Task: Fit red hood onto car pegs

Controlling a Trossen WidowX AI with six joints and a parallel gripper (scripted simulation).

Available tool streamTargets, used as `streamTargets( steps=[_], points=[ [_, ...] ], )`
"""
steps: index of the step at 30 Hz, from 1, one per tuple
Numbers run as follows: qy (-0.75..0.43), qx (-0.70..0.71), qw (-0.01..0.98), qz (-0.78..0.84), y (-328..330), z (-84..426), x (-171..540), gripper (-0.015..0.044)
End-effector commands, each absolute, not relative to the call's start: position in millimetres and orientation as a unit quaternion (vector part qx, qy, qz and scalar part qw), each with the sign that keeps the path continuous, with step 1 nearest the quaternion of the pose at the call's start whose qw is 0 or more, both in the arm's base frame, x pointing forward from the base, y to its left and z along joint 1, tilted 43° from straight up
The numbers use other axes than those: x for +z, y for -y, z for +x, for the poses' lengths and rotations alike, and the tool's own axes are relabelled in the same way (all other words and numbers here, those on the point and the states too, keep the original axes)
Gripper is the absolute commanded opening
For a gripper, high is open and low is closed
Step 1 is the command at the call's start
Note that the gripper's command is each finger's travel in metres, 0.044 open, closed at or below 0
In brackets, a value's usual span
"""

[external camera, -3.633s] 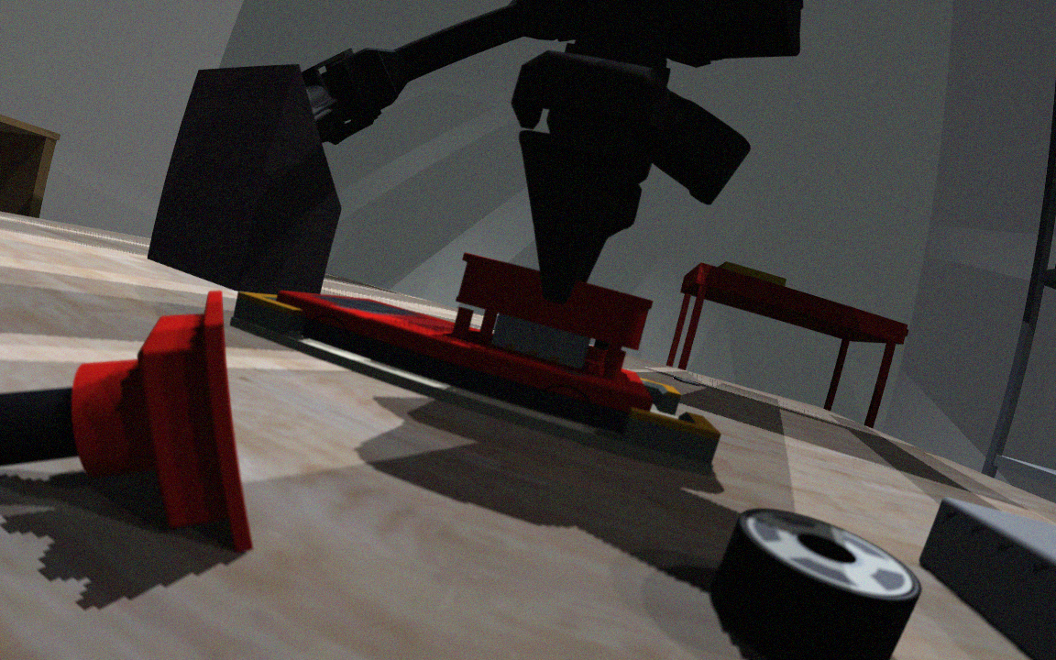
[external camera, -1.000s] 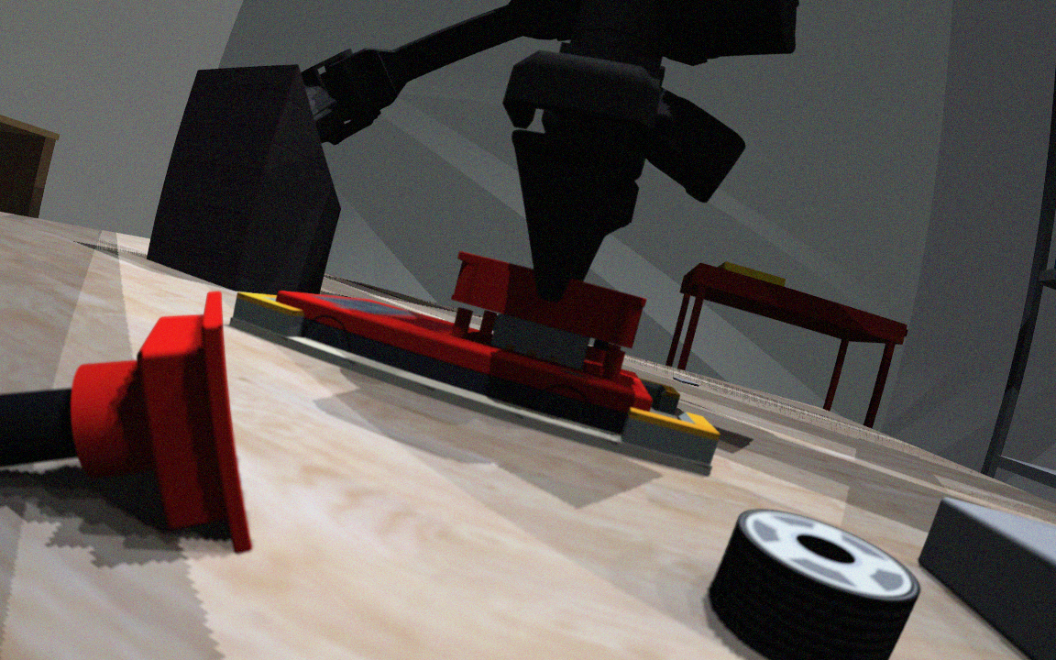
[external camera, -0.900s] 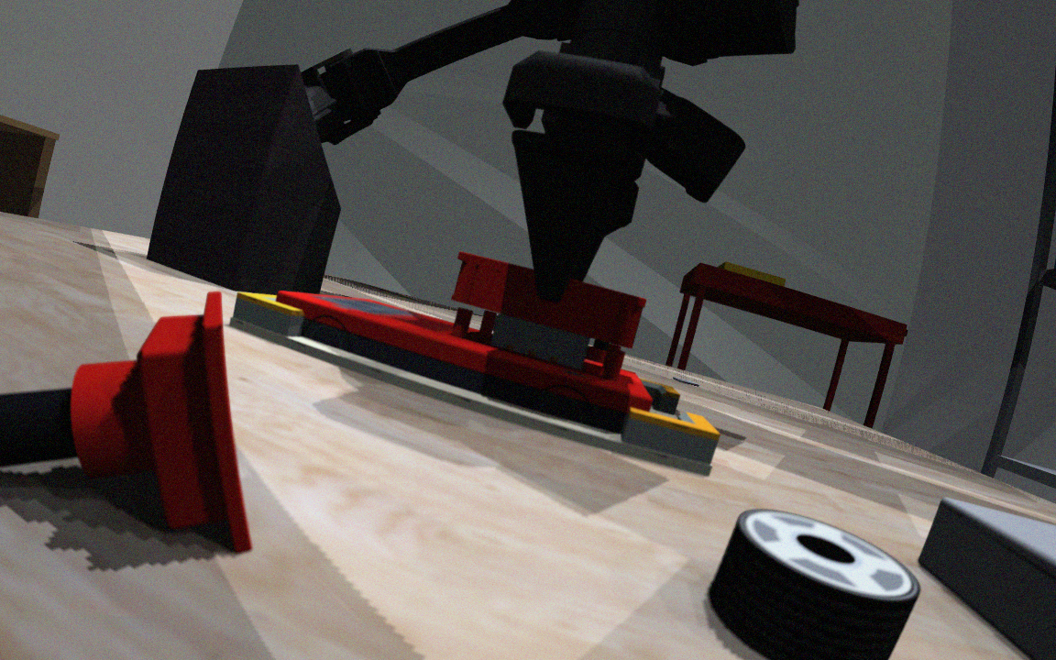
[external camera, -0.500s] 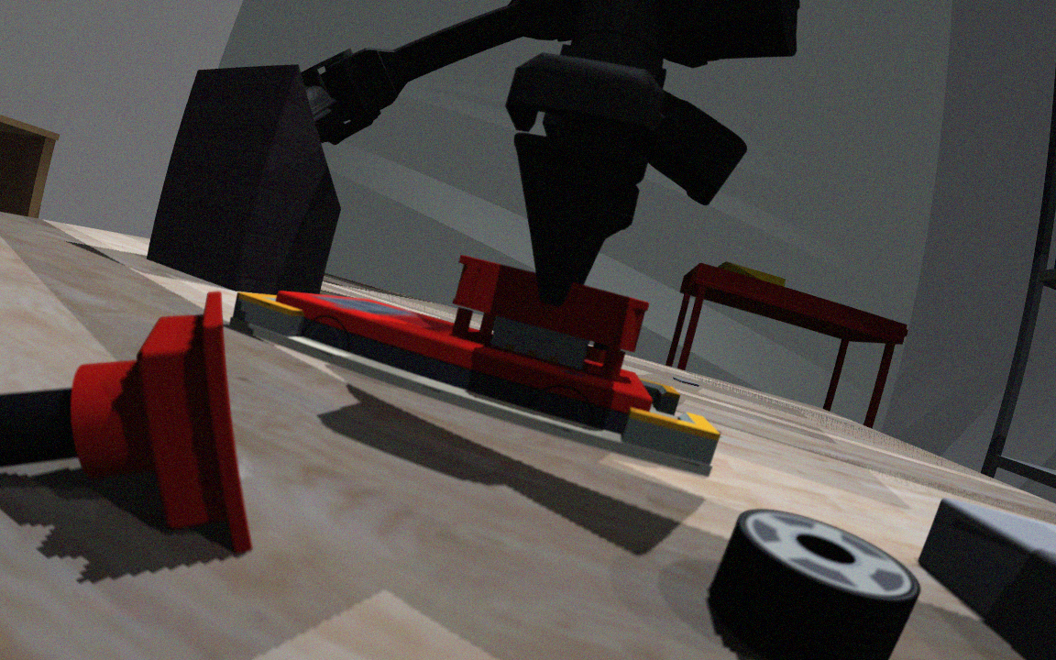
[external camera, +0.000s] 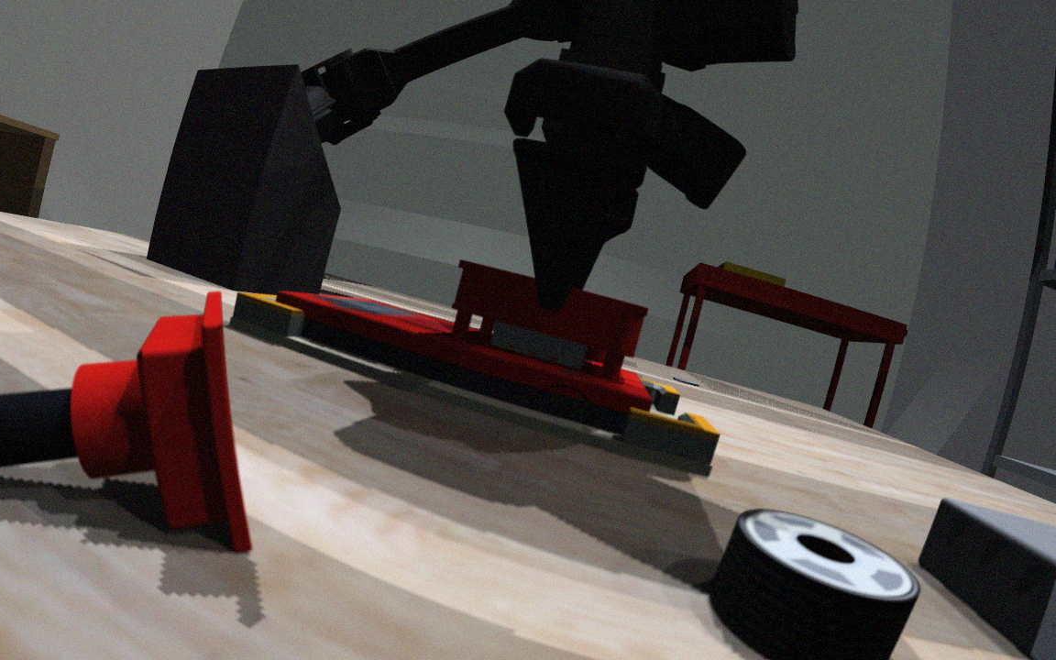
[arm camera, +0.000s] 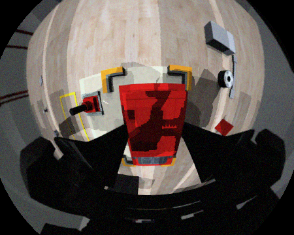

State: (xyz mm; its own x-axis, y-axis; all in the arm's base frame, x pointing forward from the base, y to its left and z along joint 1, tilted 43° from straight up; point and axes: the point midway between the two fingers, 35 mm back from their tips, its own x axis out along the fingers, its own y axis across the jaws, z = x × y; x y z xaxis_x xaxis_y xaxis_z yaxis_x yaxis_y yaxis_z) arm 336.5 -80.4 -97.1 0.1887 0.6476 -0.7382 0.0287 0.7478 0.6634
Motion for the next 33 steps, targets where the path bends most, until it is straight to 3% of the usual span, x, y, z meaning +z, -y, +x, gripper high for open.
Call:
streamTargets(
  steps=[1, 23, 33],
  points=[
    [-0.599, 0.216, 0.717, 0.283, 76.6, 337.6, -100.6, 0.0],
    [-0.599, 0.217, 0.718, 0.281, 74.2, 339.6, -104.3, 0.0],
    [-0.599, 0.217, 0.718, 0.282, 73.7, 339.8, -104.9, 0.0263]
  ],
)
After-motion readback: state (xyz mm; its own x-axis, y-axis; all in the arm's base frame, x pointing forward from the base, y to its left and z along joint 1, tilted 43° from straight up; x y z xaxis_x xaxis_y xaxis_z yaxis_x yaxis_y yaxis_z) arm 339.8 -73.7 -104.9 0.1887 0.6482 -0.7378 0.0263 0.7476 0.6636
